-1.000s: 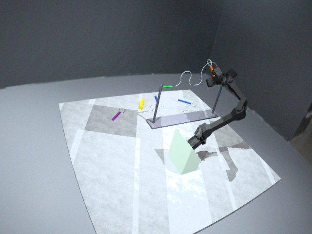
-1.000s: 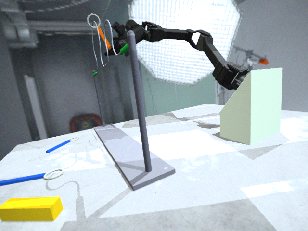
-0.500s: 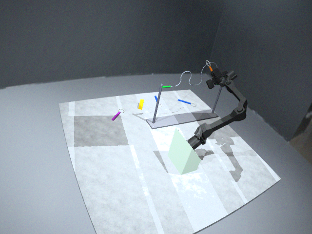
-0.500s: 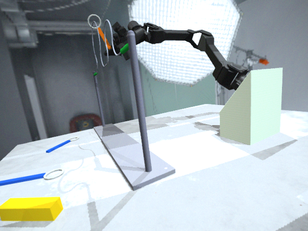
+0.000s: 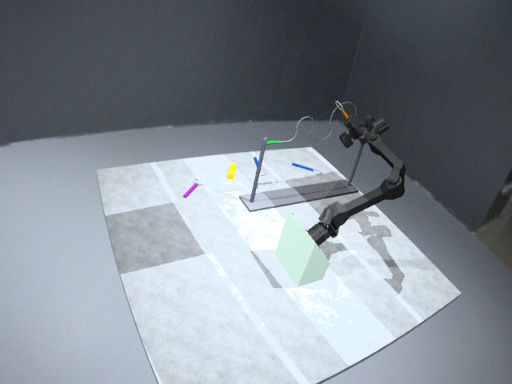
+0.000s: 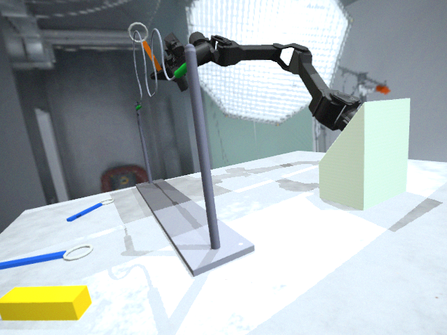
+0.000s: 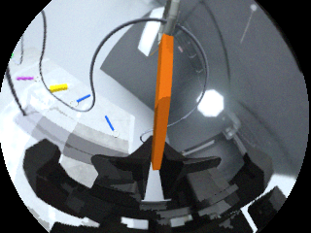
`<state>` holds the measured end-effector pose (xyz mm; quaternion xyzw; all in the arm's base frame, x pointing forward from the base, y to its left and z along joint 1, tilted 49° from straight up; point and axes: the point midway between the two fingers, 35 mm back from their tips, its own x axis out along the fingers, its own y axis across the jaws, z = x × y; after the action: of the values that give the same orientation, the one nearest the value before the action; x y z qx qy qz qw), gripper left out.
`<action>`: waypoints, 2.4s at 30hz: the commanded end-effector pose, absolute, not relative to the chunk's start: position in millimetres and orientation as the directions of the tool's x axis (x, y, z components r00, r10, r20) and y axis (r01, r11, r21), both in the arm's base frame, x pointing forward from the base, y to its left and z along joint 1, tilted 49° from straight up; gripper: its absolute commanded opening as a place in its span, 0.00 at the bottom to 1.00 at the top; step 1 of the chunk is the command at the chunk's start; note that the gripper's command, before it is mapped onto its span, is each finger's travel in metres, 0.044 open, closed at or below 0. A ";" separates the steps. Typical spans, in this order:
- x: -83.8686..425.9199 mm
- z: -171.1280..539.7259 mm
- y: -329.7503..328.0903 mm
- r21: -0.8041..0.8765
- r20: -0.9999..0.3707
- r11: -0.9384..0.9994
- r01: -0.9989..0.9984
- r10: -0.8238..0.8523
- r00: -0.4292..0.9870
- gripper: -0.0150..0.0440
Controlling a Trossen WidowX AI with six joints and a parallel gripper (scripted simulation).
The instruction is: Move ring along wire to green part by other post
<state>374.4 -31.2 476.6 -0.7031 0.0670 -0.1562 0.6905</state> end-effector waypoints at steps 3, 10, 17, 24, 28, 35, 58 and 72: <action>374.9 476.9 -30.4 -0.985 0.159 -0.112 0.131 -0.295 0.942 0.00; 374.8 480.0 -30.1 -0.969 0.200 -0.196 0.148 -0.279 0.939 0.00; 374.6 483.1 -29.5 -0.946 0.239 -0.278 0.164 -0.259 0.936 0.00; 374.4 486.1 -28.6 -0.916 0.276 -0.359 0.180 -0.237 0.931 0.00; 374.3 487.8 -28.0 -0.895 0.297 -0.403 0.189 -0.222 0.929 0.00; 373.9 490.7 -26.7 -0.854 0.330 -0.478 0.204 -0.195 0.924 0.00; 372.5 499.4 -20.9 -0.674 0.422 -0.696 0.248 -0.088 0.902 0.00; 371.5 503.7 -16.3 -0.536 0.462 -0.800 0.269 -0.011 0.887 0.00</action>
<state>371.1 -18.2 504.6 -0.9154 -0.0635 -0.2268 0.3266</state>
